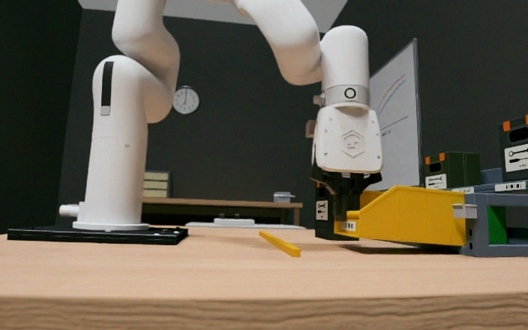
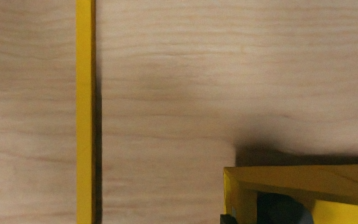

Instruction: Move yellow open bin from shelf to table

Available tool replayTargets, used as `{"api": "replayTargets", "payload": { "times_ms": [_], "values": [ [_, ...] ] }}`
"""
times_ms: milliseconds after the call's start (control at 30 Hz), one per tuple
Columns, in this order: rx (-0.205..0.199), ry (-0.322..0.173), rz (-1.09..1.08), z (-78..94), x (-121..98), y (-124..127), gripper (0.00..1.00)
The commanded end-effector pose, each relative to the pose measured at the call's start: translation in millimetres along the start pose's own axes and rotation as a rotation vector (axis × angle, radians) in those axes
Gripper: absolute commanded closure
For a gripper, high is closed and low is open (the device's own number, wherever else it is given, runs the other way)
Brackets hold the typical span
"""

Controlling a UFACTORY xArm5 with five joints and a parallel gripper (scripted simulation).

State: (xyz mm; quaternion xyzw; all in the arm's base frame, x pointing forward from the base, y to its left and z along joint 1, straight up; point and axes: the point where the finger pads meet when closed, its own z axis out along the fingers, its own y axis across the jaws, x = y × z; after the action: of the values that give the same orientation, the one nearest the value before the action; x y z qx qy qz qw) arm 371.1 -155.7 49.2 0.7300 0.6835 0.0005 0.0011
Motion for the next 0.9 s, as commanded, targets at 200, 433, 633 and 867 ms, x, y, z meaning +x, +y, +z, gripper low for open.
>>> {"api": "replayTargets", "payload": {
  "times_ms": [200,433,633,867],
  "values": [
    [-0.004,0.003,0.000,3.5,0,1,1.00],
    [-0.004,0.003,0.000,6.8,0,1,1.00],
    [-0.005,0.002,0.000,9.2,0,1,1.00],
    [-0.005,0.002,0.000,12.1,0,1,1.00]
  ]
}}
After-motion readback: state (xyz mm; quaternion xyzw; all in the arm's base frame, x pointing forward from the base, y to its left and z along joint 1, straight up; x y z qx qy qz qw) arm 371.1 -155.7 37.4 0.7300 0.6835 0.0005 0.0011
